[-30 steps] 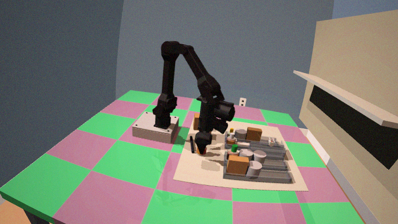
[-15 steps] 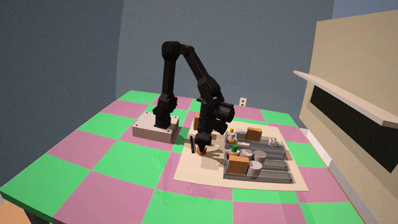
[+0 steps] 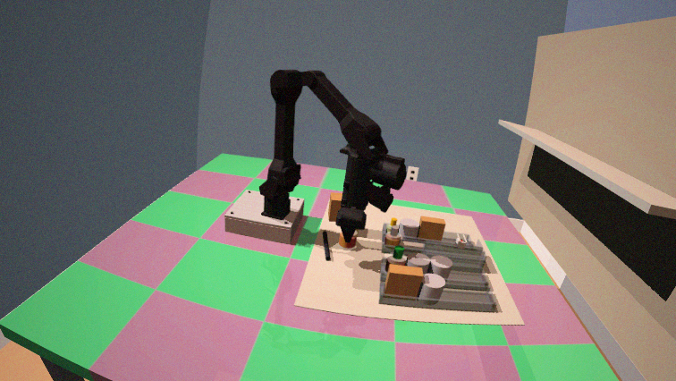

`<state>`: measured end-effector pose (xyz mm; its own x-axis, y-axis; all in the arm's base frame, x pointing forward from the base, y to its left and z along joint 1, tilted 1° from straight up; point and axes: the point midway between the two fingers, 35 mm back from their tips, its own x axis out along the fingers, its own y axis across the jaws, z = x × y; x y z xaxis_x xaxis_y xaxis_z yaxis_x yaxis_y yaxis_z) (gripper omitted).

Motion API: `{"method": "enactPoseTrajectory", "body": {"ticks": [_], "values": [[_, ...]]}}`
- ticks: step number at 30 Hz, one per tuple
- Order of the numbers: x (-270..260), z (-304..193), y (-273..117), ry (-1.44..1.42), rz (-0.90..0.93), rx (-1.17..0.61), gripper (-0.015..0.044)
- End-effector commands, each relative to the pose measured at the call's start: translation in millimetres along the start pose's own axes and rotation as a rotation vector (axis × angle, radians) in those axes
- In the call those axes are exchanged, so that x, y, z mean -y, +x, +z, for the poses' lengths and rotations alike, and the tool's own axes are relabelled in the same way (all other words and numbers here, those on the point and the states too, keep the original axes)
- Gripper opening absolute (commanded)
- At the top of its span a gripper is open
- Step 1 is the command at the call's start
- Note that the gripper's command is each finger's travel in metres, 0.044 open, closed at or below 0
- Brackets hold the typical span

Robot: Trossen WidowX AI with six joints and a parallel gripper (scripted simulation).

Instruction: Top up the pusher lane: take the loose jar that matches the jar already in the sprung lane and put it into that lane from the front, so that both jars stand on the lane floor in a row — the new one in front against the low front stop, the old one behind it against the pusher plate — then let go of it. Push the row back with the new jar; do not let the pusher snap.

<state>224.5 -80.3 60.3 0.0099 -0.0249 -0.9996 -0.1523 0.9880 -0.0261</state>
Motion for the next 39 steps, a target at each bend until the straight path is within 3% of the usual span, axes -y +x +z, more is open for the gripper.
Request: {"method": "enactPoseTrajectory", "body": {"ticks": [1, 6, 12, 39], "values": [[-0.5, 1.5, -27.3, 0.004, -0.006, 0.008, 0.0000], [-3.3, -1.1, -55.4, 0.004, -0.006, 0.007, 0.0000], [-4.2, -1.0, -58.9, 0.004, -0.006, 0.007, 0.0000], [-103.0, 73.4, -7.7, 0.022, 0.003, 0.013, 0.0000]]}}
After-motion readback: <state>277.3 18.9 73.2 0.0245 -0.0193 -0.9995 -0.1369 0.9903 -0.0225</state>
